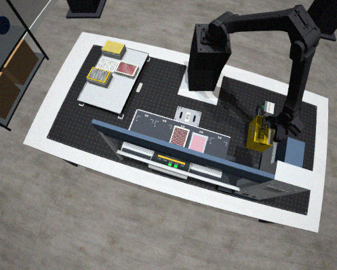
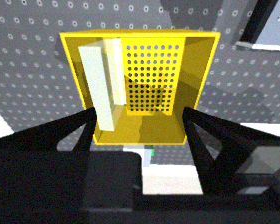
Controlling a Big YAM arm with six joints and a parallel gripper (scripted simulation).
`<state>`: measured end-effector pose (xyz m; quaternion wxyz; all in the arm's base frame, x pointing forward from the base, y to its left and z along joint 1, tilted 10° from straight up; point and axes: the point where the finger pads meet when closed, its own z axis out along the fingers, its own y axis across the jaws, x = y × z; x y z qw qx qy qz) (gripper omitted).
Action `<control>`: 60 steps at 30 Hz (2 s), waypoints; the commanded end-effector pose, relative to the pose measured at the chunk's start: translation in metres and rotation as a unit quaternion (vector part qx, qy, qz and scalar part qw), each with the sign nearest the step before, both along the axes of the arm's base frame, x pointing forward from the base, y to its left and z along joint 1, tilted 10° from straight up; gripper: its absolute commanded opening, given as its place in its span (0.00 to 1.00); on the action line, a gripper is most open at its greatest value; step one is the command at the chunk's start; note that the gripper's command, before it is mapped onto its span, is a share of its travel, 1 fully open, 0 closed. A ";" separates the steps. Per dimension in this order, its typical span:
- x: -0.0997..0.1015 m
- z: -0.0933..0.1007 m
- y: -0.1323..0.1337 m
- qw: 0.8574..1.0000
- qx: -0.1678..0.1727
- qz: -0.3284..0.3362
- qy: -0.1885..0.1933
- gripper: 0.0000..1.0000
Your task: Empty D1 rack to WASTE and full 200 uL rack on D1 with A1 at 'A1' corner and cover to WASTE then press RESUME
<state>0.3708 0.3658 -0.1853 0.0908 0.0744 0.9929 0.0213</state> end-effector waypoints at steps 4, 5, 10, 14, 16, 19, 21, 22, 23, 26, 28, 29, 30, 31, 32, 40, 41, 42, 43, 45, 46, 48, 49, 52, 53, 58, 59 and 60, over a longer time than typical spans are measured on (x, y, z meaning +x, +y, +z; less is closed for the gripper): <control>-0.006 0.018 0.006 1.000 0.002 0.001 -0.002 1.00; -0.005 0.020 0.007 1.000 0.003 0.001 -0.003 1.00; -0.007 0.027 0.004 1.000 0.002 -0.001 -0.002 1.00; -0.008 0.032 0.004 1.000 0.002 0.000 -0.002 1.00; -0.016 0.013 -0.004 1.000 -0.013 0.000 0.012 1.00; -0.010 0.039 0.005 1.000 0.002 0.001 -0.002 1.00; -0.009 0.043 0.006 1.000 0.003 0.000 -0.003 1.00; -0.007 0.046 0.007 1.000 0.005 -0.001 -0.005 1.00; -0.008 0.047 0.006 1.000 0.004 -0.001 -0.004 1.00; -0.012 0.050 0.004 1.000 0.002 0.000 -0.002 1.00; -0.013 0.053 0.004 1.000 0.002 0.001 -0.002 1.00; -0.013 0.055 0.005 1.000 0.002 0.001 -0.003 1.00; -0.013 0.057 0.004 1.000 0.002 0.001 -0.002 1.00; -0.013 0.057 0.004 1.000 0.002 0.001 -0.002 1.00; -0.013 0.057 0.004 1.000 0.002 0.001 -0.002 1.00; -0.014 0.071 0.005 1.000 0.003 0.001 -0.004 1.00; -0.016 0.071 0.003 1.000 0.001 0.001 -0.002 1.00; -0.017 0.073 0.003 1.000 0.001 0.001 -0.002 1.00; -0.017 0.075 0.003 1.000 0.001 0.000 -0.002 1.00; -0.015 0.079 0.003 1.000 0.003 -0.001 -0.003 1.00; -0.016 0.080 0.002 1.000 0.002 -0.001 -0.003 1.00; -0.017 0.081 0.002 1.000 0.001 -0.001 -0.002 1.00; -0.017 0.081 0.002 1.000 0.001 -0.001 -0.002 1.00; -0.020 0.084 0.002 1.000 0.000 0.001 -0.001 1.00; -0.020 0.088 0.003 1.000 0.002 0.001 -0.002 1.00; -0.018 0.097 0.003 1.000 0.003 -0.001 -0.003 1.00; -0.020 0.098 0.001 1.000 0.002 -0.001 -0.002 1.00; -0.021 0.099 0.001 1.000 0.002 -0.001 -0.002 1.00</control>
